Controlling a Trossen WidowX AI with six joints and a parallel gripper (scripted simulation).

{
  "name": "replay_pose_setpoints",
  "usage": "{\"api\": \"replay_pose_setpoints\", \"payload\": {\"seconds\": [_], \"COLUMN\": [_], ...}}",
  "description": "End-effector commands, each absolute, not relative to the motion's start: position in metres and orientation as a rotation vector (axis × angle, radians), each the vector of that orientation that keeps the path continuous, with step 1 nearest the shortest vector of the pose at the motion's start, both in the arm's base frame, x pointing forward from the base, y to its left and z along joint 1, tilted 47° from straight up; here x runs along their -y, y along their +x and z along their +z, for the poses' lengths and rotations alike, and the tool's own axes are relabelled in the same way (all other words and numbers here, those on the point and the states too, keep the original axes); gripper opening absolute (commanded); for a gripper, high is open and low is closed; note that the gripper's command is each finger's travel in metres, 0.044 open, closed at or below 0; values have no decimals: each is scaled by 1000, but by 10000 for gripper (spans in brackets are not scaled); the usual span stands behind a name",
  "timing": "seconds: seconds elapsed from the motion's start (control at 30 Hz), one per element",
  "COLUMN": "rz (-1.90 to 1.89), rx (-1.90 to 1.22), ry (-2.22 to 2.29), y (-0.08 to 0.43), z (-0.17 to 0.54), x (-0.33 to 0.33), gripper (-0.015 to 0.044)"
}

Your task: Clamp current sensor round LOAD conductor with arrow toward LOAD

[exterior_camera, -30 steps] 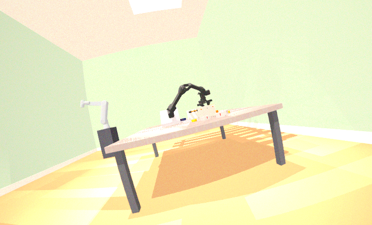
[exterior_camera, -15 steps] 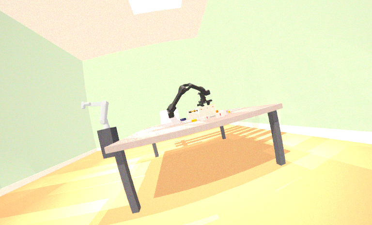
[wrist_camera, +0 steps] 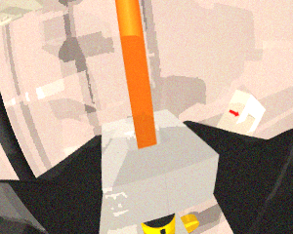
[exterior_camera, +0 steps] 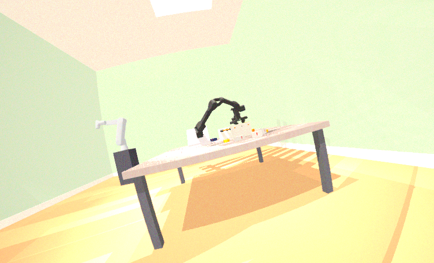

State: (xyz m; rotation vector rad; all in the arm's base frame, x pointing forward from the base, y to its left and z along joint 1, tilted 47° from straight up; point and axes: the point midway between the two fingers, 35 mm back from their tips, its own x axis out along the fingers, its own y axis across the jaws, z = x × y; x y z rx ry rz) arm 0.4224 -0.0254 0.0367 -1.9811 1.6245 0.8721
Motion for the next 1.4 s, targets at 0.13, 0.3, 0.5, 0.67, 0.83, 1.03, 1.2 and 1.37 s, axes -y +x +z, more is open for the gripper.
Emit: {"api": "replay_pose_setpoints", "payload": {"seconds": [0.13, 0.3, 0.5, 0.67, 0.83, 1.03, 1.2, 1.37], "rz": [871, 871, 872, 872, 872, 872, 861, 855], "rx": [-1626, -1626, -1624, -1624, -1624, -1624, -1585, -1591], "ry": [-1980, -1980, -1981, -1981, -1981, -1981, -2003, -1999], "y": [422, 422, 422, 422, 422, 422, 423, 424], "z": [37, 37, 37, 37, 37, 37, 37, 37], "x": [25, 25, 25, 25, 25, 25, 24, 25], "gripper": [251, 251, 211, 178, 145, 105, 0, 0]}}
